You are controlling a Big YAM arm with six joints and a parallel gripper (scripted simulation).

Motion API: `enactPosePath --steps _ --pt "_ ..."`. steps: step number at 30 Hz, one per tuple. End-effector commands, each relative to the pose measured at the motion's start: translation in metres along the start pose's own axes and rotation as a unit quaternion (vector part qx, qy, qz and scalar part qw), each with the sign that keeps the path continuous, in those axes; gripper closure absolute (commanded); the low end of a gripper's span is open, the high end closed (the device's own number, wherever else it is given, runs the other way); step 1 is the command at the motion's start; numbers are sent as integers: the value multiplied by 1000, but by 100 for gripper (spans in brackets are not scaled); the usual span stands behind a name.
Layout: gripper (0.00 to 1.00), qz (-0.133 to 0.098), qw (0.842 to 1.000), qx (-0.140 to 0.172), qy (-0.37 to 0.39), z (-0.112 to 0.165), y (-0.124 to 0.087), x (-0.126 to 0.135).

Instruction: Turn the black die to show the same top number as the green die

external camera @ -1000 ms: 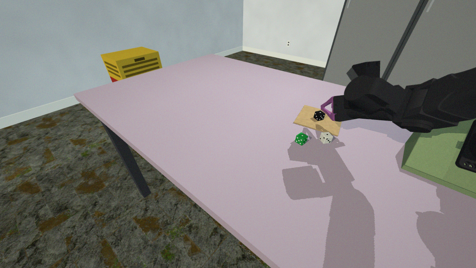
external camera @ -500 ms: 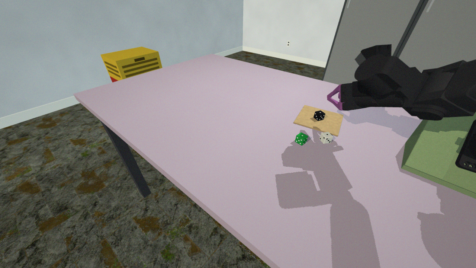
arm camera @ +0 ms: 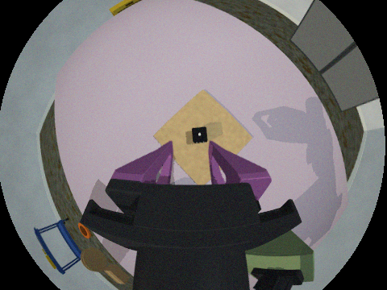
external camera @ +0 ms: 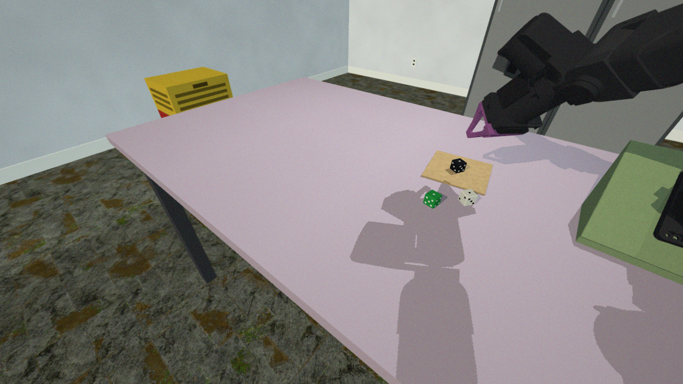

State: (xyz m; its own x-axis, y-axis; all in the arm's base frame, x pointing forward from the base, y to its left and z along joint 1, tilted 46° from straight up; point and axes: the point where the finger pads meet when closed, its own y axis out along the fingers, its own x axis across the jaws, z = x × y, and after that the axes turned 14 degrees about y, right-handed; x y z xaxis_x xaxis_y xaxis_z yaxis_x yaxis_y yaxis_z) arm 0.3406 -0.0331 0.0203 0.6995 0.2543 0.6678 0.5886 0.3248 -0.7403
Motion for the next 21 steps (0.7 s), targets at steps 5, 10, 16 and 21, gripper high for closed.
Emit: enactPosePath --steps 5,10,16,21 --pt "60 68 988 133 -37 -46 6 19" --pt "60 90 974 206 -34 -54 7 19" --pt "60 116 947 298 -38 -52 14 23" --pt "0 112 947 297 -46 -54 7 31"
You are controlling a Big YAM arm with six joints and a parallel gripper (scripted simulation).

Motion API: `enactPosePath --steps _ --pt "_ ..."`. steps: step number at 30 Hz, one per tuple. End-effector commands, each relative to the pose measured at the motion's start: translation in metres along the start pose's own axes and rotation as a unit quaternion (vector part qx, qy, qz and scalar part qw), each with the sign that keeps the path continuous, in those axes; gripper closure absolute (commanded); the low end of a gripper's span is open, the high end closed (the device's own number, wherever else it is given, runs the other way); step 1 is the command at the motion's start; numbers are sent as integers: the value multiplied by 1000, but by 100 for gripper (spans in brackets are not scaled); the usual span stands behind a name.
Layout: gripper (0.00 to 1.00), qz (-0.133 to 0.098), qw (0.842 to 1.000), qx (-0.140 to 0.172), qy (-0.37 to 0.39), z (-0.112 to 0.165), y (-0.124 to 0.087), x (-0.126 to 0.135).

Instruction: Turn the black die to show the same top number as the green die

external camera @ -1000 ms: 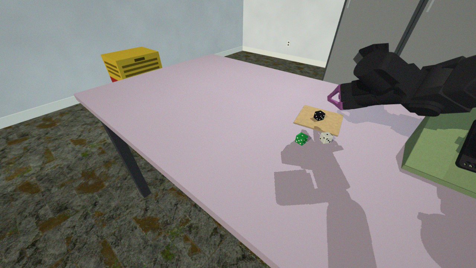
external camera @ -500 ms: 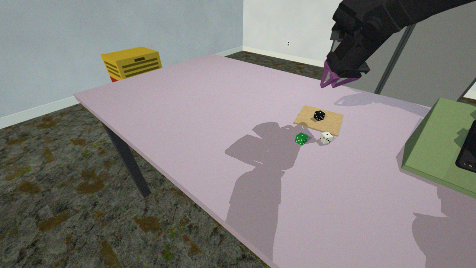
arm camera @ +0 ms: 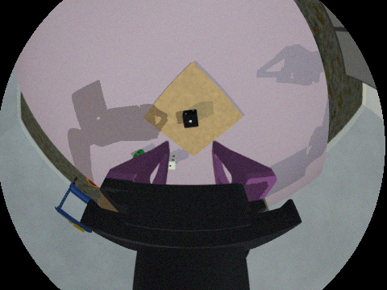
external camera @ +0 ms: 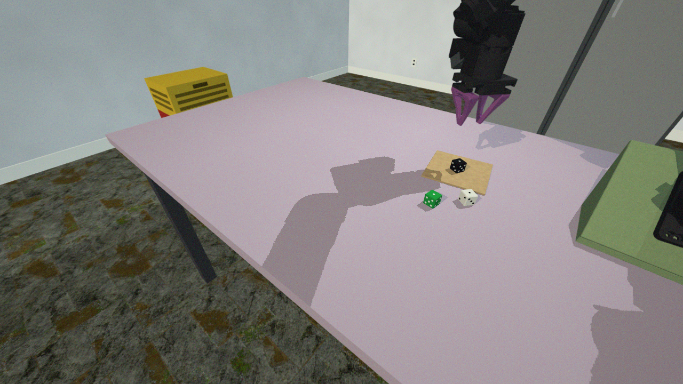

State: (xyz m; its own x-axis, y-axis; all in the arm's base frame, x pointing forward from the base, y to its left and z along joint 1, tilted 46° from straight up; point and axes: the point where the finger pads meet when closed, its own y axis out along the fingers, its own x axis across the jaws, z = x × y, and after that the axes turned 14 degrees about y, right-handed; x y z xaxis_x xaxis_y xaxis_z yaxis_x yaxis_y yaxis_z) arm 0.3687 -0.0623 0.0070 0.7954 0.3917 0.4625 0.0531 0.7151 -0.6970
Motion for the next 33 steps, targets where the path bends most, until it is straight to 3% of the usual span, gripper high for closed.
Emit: enactPosePath --steps 1,13,18,22,33 --pt "0 -4 998 -16 -55 -4 -24 24" --pt "0 -1 999 -7 -45 -7 -18 17" --pt "0 -4 999 -23 -45 -9 -38 17" --pt "0 -3 999 -18 -41 -10 -41 14" --pt "0 -2 999 -22 -43 -8 -88 15"
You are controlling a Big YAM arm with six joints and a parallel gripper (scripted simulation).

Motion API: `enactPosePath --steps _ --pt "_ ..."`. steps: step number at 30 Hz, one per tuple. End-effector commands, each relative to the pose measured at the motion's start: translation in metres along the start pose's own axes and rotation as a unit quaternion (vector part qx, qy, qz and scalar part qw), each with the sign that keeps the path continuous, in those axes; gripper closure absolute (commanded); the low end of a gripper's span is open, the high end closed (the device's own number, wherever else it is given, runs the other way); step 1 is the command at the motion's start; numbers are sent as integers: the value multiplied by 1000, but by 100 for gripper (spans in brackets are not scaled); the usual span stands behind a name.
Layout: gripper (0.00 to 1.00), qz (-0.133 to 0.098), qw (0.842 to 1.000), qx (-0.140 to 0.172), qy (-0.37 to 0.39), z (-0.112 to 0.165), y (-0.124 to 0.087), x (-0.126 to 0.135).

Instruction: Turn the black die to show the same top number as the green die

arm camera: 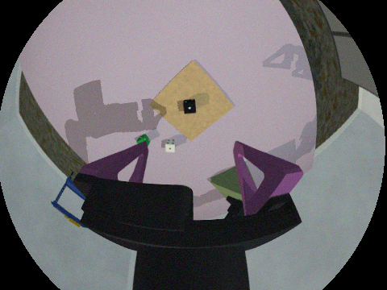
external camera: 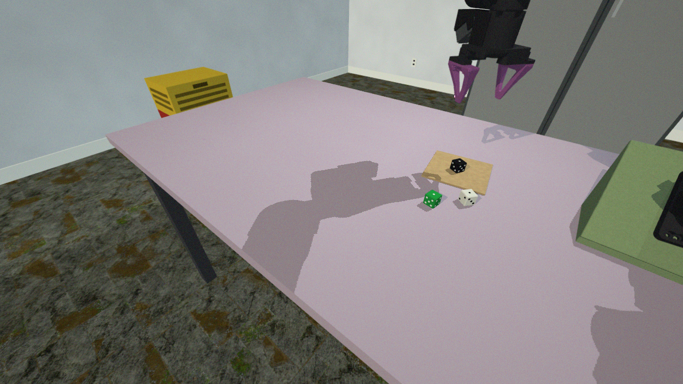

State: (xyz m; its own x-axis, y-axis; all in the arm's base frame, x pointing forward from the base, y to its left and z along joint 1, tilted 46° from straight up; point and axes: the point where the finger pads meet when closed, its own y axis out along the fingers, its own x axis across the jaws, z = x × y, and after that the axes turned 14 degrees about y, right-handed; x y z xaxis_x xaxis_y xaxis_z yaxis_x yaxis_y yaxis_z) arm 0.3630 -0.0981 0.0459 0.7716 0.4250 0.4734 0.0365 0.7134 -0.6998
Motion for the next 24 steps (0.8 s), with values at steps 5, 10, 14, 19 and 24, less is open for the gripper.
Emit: enactPosePath --steps 5,10,14,19,24 --pt "0 1 1000 -10 -29 -11 -28 20" --pt "0 -6 1000 -17 -21 -14 -40 13" --pt "0 -6 1000 -17 -19 -14 -40 13" --pt "0 -6 1000 -17 -18 -14 -40 13" --pt "0 -6 1000 -17 -18 -14 -40 13"
